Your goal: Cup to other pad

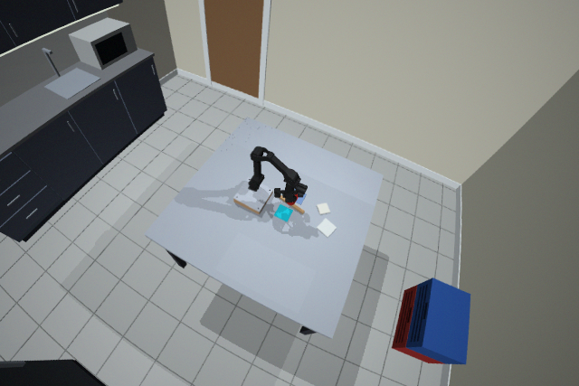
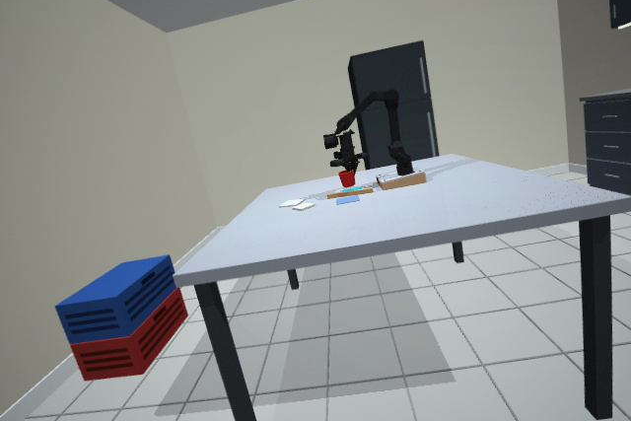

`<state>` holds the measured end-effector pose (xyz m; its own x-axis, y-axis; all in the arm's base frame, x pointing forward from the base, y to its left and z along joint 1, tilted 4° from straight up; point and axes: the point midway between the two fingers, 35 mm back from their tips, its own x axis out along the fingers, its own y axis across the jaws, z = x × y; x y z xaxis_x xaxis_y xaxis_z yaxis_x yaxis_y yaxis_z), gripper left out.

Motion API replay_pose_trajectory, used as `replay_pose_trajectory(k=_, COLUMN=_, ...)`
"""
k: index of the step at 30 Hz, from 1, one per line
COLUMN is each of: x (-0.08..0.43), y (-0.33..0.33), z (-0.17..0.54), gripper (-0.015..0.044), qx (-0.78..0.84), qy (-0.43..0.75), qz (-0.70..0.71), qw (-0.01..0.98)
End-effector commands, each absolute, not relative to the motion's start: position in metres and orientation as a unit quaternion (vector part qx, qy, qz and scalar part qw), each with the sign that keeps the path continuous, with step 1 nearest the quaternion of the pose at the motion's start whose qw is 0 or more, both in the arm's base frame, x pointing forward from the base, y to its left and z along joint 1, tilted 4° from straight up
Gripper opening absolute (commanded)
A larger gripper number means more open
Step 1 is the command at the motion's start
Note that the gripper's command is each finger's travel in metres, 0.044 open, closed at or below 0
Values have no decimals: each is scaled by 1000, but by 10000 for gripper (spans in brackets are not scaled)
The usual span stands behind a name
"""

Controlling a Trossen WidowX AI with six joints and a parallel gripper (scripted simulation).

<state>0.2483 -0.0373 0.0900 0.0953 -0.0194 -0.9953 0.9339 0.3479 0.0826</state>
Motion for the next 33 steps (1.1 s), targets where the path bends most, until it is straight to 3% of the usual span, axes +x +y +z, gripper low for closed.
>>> replay_pose_trajectory(k=1, x=246, y=-44, z=91, gripper=0, qx=417, qy=549, qz=-388, qw=612)
replay_pose_trajectory(k=33, x=228, y=-97, z=93, gripper=0, qx=415, qy=548, qz=-390, qw=612)
